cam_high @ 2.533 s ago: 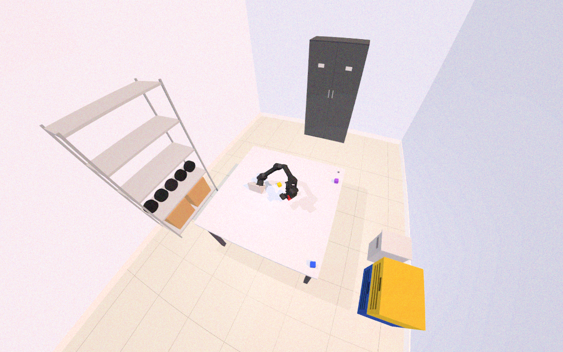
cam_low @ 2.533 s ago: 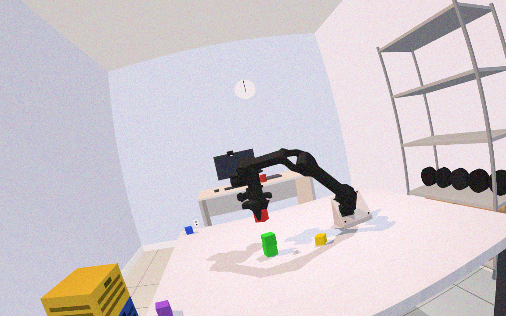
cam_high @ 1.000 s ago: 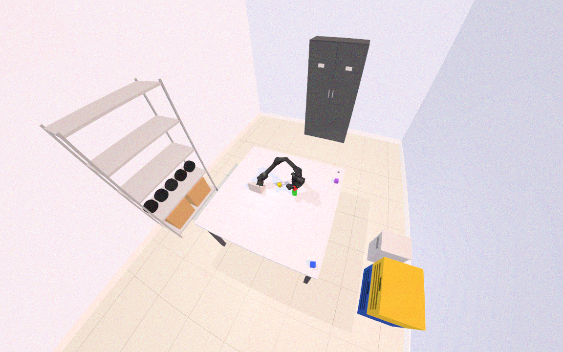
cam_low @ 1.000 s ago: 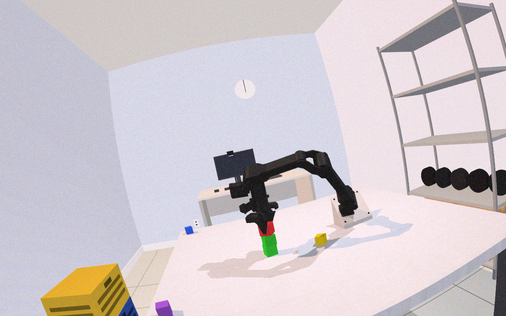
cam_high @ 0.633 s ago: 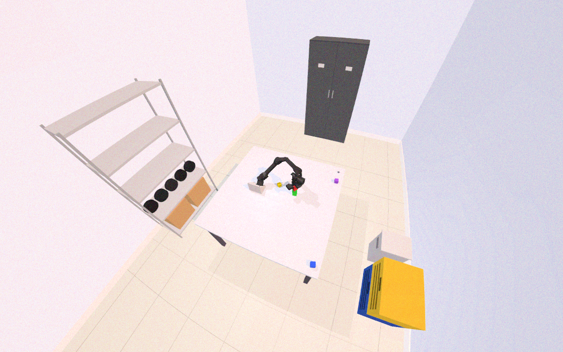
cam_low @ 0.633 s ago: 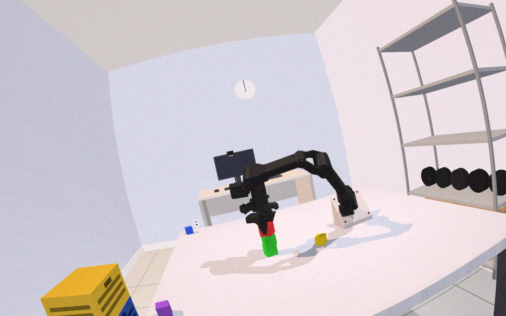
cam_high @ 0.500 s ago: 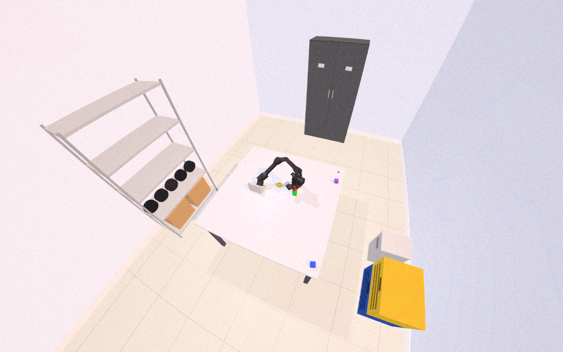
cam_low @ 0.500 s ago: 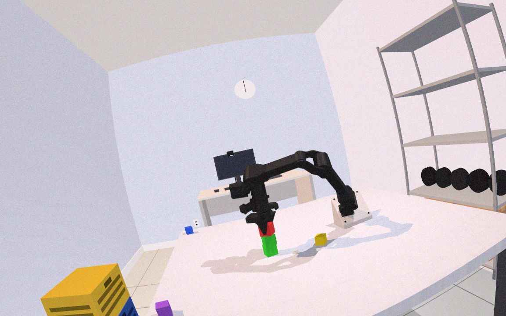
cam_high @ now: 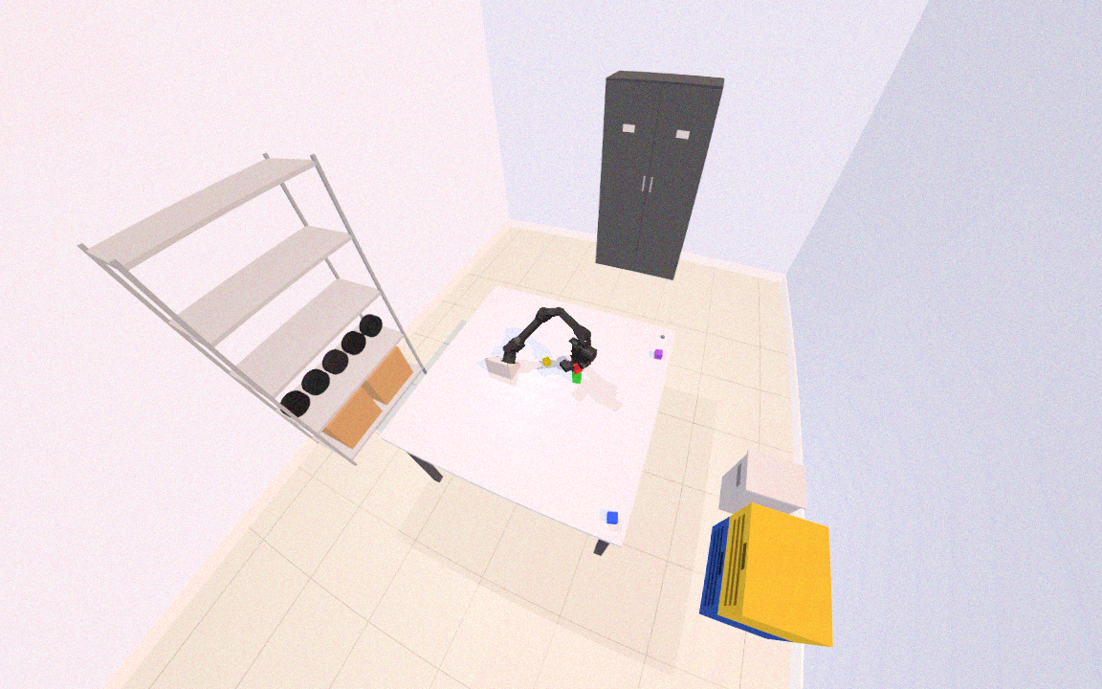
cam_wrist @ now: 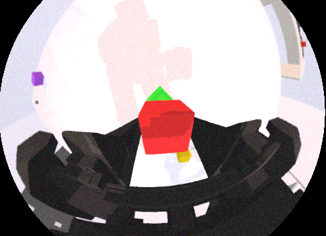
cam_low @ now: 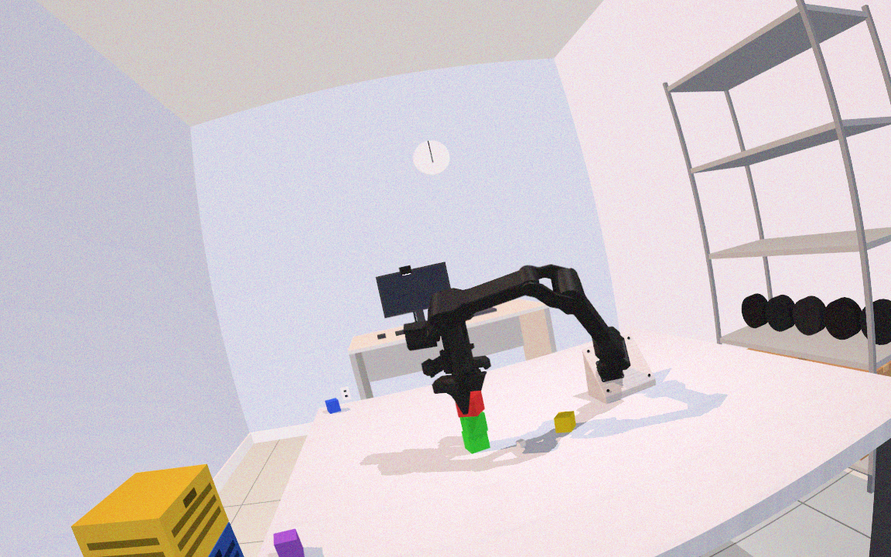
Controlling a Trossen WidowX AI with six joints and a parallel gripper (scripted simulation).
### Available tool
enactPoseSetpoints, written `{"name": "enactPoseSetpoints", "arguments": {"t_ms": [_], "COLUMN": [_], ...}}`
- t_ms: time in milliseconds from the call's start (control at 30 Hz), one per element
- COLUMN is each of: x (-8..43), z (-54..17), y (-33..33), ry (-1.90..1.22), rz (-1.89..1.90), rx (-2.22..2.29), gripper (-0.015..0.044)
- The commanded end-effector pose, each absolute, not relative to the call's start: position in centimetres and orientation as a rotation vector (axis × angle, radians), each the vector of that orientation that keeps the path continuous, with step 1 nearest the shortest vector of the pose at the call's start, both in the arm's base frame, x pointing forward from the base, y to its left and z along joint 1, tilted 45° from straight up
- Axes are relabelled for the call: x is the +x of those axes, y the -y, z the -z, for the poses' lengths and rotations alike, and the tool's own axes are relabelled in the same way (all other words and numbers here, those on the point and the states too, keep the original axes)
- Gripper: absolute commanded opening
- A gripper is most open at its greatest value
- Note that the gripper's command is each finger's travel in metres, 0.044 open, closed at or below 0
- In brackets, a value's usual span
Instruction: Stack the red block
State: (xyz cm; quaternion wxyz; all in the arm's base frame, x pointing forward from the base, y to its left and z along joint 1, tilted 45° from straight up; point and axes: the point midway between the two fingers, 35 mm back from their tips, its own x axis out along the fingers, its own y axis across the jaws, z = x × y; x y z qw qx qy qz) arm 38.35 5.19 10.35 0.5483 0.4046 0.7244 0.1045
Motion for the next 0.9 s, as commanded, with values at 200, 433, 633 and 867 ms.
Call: {"name": "enactPoseSetpoints", "arguments": {"t_ms": [200,433,633,867], "x": [38.36,38.36,38.36,38.36], "z": [-10.32,-10.32,-10.32,-10.32], "y": [-5.19,-5.19,-5.19,-5.19], "ry": [-1.715,-1.715,-1.715,-1.715], "rz": [-0.247,-0.247,-0.247,-0.247], "rx": [0.957,0.957,0.957,0.957], "gripper": [0.044,0.044,0.044,0.044]}}
